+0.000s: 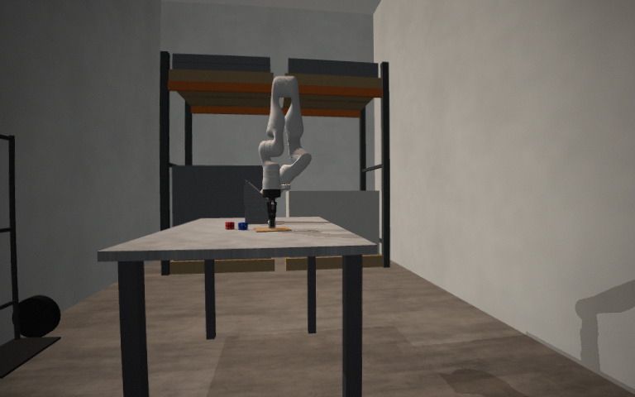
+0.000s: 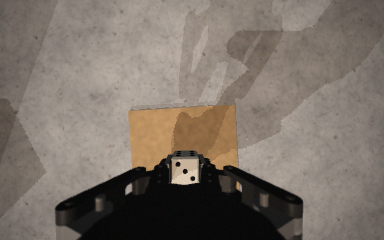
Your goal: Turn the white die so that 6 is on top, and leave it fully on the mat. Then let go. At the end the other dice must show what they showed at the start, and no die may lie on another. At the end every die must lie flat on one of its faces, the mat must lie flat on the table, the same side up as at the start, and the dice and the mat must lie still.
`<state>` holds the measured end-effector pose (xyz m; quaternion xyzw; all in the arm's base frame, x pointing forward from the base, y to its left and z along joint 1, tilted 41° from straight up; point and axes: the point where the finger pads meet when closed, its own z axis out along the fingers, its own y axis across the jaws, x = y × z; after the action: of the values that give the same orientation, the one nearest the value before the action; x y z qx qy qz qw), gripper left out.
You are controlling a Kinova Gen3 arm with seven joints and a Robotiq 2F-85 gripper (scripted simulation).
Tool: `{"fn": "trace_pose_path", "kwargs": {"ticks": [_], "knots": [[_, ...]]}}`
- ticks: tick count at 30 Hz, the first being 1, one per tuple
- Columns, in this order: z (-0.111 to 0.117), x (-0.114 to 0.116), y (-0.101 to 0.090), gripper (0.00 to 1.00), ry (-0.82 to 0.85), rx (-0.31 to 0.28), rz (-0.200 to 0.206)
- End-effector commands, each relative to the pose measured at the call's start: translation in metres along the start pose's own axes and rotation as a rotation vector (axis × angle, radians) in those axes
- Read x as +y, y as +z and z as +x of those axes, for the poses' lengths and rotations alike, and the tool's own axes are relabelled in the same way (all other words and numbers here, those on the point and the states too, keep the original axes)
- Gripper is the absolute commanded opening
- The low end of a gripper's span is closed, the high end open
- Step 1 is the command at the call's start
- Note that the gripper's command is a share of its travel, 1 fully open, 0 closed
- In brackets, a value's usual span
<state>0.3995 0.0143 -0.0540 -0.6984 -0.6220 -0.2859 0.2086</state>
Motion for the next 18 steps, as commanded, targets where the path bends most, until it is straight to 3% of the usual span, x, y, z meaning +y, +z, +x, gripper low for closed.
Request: {"fn": "trace_pose_path", "kwargs": {"ticks": [1,18], "knots": [[-0.0003,0.0004,-0.0002,0.26,0.000,-0.001,-0.001],[-0.0003,0.0004,0.0027,0.26,0.000,-0.001,-0.001]]}}
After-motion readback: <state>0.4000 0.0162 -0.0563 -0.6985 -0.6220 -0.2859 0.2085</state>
